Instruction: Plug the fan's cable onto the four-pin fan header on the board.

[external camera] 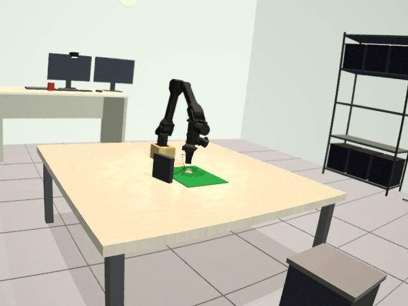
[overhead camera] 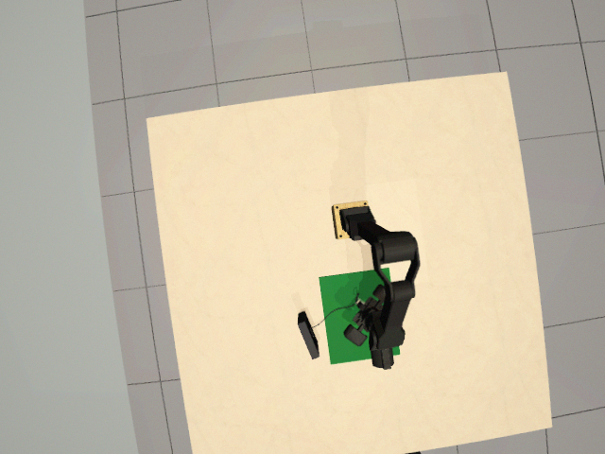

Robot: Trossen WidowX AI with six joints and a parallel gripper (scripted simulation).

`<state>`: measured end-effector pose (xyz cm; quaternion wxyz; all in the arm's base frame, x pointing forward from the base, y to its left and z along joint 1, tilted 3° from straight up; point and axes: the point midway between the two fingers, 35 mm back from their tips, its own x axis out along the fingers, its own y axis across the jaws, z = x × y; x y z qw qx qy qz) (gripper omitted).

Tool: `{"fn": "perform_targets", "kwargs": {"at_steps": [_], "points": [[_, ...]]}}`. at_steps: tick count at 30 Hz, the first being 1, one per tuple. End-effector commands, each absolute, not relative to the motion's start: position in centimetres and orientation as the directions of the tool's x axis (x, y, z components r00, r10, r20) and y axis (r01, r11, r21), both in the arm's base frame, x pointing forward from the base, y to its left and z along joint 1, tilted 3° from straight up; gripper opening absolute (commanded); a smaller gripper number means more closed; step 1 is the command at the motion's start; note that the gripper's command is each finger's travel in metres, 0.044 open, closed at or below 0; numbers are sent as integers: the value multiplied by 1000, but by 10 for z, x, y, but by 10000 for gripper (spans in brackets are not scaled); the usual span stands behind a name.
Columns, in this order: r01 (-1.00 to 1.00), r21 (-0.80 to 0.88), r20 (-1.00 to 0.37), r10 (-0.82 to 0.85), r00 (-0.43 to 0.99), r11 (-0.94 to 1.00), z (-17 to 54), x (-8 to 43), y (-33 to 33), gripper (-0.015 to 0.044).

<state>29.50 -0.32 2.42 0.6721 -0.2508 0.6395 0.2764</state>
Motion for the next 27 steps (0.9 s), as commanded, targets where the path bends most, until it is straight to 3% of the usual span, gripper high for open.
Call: {"fn": "perform_targets", "kwargs": {"at_steps": [1, 27], "points": [[-701, 15, -998, 54, 33, 713, 24, 295, -3, 0], [-702, 15, -998, 54, 33, 712, 5, 300, 4, 0]]}}
